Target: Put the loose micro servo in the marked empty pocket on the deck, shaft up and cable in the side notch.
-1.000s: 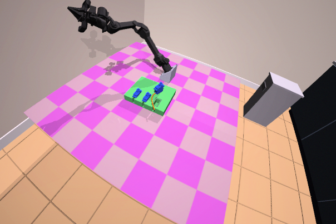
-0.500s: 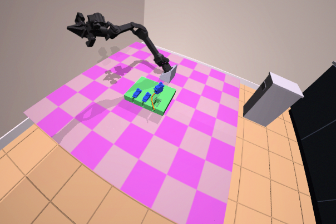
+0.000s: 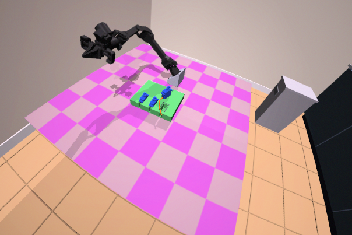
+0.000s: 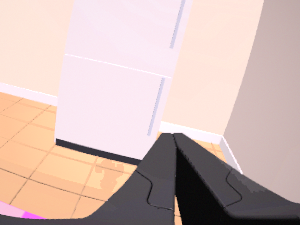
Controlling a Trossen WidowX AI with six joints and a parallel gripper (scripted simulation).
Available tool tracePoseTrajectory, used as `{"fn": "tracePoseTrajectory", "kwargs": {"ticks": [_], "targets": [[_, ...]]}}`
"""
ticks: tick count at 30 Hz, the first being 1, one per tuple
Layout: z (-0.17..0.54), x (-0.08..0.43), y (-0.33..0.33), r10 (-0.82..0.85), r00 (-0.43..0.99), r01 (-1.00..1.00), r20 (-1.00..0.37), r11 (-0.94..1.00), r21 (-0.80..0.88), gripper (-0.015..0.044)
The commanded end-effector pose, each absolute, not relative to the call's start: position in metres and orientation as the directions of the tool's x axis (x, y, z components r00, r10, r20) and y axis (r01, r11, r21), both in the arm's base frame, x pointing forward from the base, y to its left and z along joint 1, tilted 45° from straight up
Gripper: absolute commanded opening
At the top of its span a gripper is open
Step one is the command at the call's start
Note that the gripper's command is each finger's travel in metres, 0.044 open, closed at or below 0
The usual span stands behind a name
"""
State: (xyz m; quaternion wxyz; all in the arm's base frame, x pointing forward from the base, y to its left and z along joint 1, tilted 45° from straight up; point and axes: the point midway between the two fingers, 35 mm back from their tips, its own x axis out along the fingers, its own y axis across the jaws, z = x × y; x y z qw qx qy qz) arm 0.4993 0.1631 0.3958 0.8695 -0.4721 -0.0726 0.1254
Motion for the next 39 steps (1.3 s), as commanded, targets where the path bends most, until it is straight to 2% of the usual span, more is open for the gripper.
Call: {"fn": "tracePoseTrajectory", "kwargs": {"ticks": [1,10,19,30,39], "targets": [[0.36,0.503,0.174,0.28,0.955,-0.245,-0.097,0.561,-0.791,0.0],[0.275,0.501,0.199,0.255,0.903,-0.425,-0.345,0.643,-0.638,0.0],[0.188,0.481,0.217,0.182,0.793,-0.51,-0.582,0.722,-0.469,0.0],[0.091,0.433,0.224,0.019,0.595,-0.489,-0.804,0.802,-0.343,0.0],[0.025,0.379,0.214,-0.182,0.406,-0.391,-0.896,0.851,-0.35,0.0]]}}
